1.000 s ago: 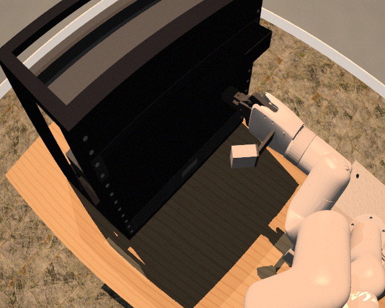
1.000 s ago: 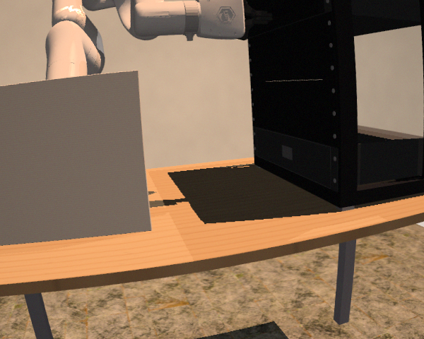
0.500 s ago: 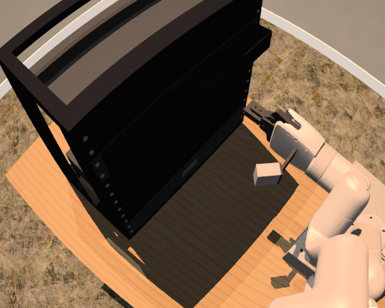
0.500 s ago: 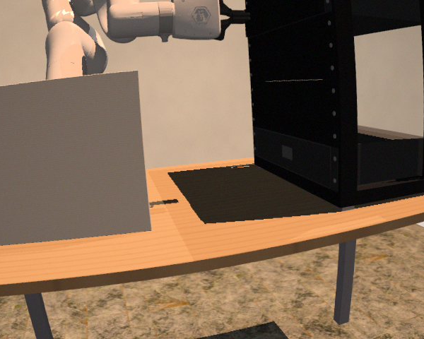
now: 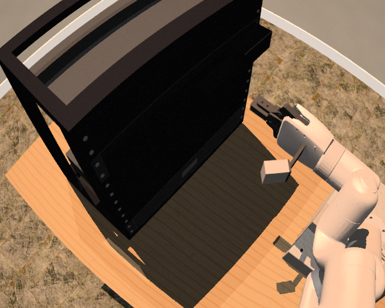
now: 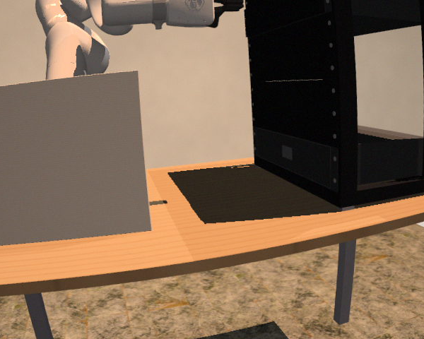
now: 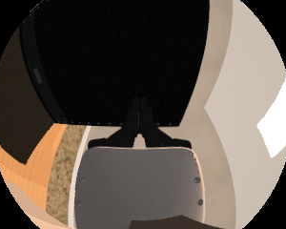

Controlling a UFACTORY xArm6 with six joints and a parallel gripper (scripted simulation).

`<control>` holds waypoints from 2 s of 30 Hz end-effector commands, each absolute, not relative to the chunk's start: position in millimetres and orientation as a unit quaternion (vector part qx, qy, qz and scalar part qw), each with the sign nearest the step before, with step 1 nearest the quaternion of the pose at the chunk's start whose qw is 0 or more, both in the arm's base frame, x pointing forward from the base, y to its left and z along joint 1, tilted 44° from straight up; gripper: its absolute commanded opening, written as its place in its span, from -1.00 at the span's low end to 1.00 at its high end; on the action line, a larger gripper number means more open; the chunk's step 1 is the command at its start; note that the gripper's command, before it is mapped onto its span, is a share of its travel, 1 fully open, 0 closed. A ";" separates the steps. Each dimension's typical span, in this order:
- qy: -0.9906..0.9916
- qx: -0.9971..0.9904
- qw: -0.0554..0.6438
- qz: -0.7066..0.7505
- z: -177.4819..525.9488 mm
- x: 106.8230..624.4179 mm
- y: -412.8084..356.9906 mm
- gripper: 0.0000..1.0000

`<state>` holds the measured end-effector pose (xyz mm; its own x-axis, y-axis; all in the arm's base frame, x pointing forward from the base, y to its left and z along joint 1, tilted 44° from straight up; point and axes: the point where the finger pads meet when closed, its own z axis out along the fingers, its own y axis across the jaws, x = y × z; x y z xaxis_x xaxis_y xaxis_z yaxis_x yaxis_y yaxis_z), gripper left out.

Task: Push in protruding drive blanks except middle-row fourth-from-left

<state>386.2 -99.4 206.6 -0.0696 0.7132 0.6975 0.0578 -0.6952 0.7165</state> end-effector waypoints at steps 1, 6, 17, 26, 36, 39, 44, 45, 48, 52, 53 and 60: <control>0.304 0.636 0.245 0.666 209.5 396.6 -100.3 -1.00; 0.304 0.636 0.245 0.666 209.7 424.5 -97.7 -1.00; 0.304 0.636 0.245 0.666 209.8 438.1 -96.4 -1.00; 0.304 0.636 0.245 0.666 209.5 439.9 -96.2 -1.00; 0.304 0.636 0.245 0.666 208.0 446.4 -95.3 -1.00; 0.304 0.636 0.245 0.666 208.0 446.4 -95.3 -1.00; 0.304 0.636 0.245 0.666 208.0 446.5 -95.3 -1.00; 0.304 0.636 0.245 0.666 208.0 446.9 -95.3 -1.00; 0.304 0.636 0.245 0.666 208.0 447.7 -95.2 -1.00; 0.304 0.636 0.245 0.666 208.0 453.8 -94.5 -1.00; 0.304 0.636 0.245 0.666 208.0 455.1 -94.3 -1.00; 0.304 0.636 0.245 0.666 208.0 456.4 -94.2 -1.00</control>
<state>454.2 -93.7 206.9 -0.0706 0.7117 0.6990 0.0618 -0.6963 0.7151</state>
